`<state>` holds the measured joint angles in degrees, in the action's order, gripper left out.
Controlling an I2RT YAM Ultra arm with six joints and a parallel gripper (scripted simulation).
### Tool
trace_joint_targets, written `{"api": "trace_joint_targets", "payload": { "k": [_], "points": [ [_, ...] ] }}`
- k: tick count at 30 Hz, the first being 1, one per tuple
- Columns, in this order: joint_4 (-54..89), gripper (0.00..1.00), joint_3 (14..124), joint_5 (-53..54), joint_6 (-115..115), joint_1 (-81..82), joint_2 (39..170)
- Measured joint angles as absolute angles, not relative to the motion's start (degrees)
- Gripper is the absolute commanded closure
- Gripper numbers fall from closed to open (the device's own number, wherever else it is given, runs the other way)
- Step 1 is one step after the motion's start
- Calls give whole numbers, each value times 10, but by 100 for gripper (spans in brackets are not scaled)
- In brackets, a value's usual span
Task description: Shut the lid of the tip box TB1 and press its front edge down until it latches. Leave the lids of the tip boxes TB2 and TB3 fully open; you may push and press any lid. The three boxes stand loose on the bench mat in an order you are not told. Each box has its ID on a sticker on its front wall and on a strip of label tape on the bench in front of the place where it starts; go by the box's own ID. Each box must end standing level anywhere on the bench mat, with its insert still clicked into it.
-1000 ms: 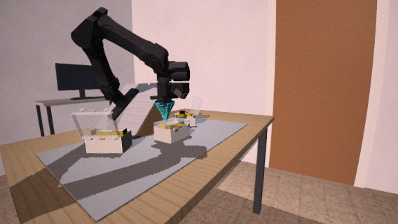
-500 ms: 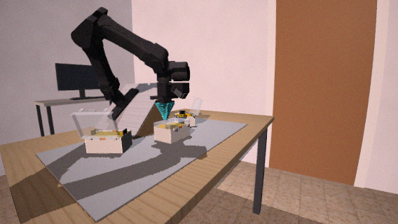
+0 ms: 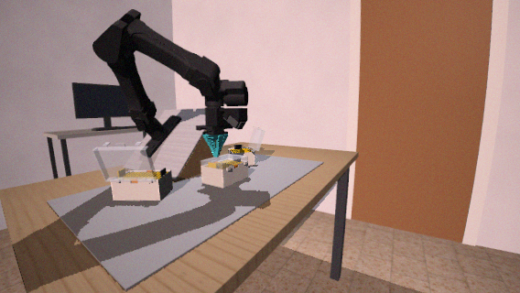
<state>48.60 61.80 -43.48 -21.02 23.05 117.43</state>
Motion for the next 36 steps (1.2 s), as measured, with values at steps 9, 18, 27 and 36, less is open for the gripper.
{"api": "trace_joint_targets", "payload": {
  "k": [9, 18, 27, 36],
  "points": [
    [486, 100, 618, -435, -210, 230, 1174],
    [486, 100, 618, -435, -214, 230, 1174],
    [487, 100, 618, -436, -228, 232, 1174],
    [514, 100, 633, -430, -249, 244, 1169]
  ]
}}
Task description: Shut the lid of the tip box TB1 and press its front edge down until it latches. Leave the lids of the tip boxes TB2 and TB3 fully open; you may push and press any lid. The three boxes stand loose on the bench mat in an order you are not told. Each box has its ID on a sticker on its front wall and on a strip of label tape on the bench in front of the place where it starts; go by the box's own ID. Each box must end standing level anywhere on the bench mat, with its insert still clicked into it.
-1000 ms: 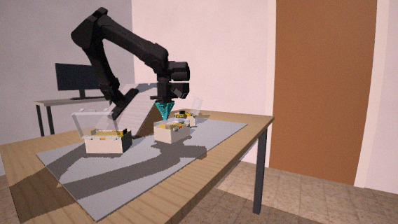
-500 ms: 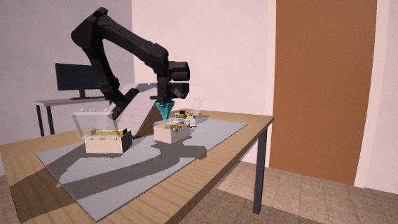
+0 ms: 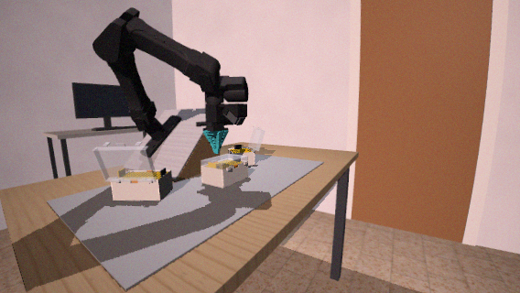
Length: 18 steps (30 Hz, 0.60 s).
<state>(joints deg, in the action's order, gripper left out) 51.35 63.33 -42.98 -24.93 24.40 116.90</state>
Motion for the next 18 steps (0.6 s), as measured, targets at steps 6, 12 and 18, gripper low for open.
{"api": "trace_joint_targets", "payload": {
  "k": [6, 12, 18],
  "points": [
    [536, 100, 648, -428, -263, 254, 1167],
    [562, 100, 662, -424, -278, 266, 1167],
    [587, 100, 675, -420, -293, 277, 1165]
  ]
}}
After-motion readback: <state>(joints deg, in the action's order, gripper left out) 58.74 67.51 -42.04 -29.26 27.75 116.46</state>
